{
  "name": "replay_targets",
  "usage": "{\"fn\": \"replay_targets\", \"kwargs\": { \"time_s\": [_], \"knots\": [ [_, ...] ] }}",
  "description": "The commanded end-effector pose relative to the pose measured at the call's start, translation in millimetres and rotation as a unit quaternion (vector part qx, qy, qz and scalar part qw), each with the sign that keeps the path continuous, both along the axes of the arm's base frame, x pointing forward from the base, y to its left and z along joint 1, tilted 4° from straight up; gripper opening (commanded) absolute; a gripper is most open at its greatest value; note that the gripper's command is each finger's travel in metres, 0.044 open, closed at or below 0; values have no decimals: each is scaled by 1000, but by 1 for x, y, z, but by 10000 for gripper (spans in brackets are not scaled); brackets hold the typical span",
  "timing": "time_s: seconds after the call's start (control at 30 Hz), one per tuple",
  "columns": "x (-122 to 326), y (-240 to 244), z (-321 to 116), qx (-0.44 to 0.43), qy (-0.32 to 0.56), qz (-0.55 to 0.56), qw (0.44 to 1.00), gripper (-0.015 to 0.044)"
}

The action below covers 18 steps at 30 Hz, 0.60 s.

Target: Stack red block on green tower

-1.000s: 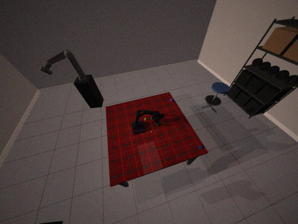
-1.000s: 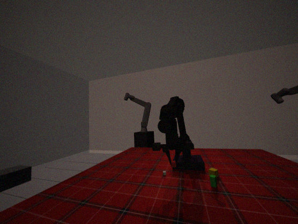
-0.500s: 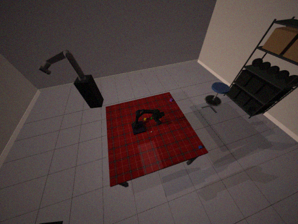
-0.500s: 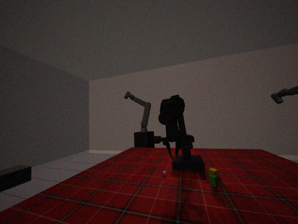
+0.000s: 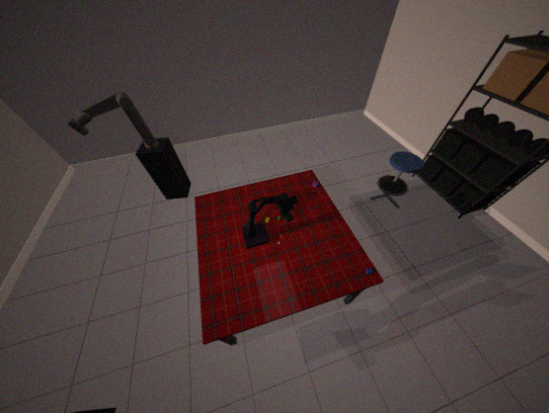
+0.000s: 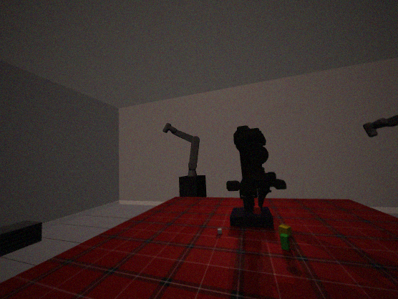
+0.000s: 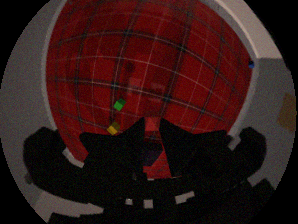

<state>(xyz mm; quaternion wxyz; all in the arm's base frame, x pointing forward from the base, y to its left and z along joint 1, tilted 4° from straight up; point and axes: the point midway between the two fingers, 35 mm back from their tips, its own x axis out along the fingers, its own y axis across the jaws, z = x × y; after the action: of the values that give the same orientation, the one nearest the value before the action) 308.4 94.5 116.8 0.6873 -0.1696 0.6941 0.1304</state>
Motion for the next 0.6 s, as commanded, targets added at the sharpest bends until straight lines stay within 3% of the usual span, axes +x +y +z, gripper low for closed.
{"fn": "replay_targets", "kwargs": {
  "time_s": [0.0, 0.57],
  "knots": [
    [-8, 17, -2, 2, 1, -2, 1000, 0],
    [-43, 76, -12, 4, 3, -2, 1000, 0]
  ]
}}
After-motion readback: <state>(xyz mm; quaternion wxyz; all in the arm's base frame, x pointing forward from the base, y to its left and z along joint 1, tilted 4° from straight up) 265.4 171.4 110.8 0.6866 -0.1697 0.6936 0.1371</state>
